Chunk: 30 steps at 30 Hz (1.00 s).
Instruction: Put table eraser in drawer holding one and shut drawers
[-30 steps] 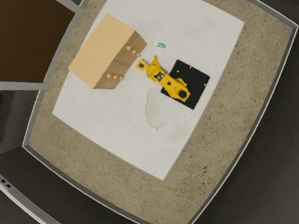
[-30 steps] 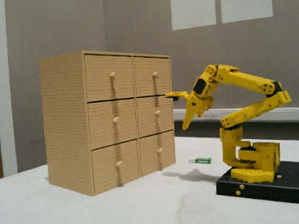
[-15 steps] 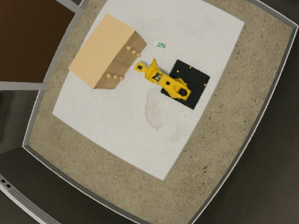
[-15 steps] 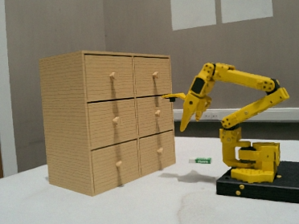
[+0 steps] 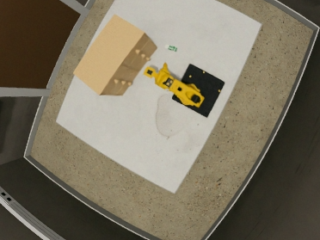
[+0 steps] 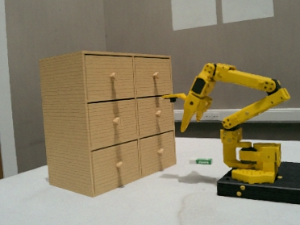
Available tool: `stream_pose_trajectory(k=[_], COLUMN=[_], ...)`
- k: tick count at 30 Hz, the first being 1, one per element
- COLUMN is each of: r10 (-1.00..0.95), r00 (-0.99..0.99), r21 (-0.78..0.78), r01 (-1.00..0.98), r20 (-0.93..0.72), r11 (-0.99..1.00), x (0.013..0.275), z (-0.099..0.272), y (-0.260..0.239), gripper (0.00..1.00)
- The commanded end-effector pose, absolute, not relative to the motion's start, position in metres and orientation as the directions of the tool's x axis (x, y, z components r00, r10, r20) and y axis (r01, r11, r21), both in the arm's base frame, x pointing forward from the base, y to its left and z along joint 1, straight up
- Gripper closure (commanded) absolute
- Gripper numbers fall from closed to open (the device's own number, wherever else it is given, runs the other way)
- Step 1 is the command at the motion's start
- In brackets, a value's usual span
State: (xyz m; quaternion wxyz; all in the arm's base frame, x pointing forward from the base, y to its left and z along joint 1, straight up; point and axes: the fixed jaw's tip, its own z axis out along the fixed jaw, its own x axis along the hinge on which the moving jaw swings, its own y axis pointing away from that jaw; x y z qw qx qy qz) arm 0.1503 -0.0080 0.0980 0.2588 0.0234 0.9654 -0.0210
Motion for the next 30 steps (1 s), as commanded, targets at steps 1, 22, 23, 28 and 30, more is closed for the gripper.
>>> stream_pose_trajectory(k=[1, 22, 23, 28, 30], r10=[0.037, -0.142, -0.167, -0.288, -0.336], r00=[-0.844, -0.765, -0.763, -0.745, -0.734], r21=[-0.022, -0.132, -0.147, -0.222, -0.251], r01=[0.057, -0.076, -0.095, -0.191, -0.229], r20=[-0.535, -0.628, -0.624, -0.602, -0.590], r11=[0.998, 0.988, 0.985, 0.956, 0.941], x=[0.155, 0.169, 0.169, 0.168, 0.168], z=[0.104, 0.119, 0.118, 0.118, 0.118], y=[-0.007, -0.007, -0.006, -0.006, -0.006], gripper=[0.50, 0.50, 0.50, 0.50, 0.50])
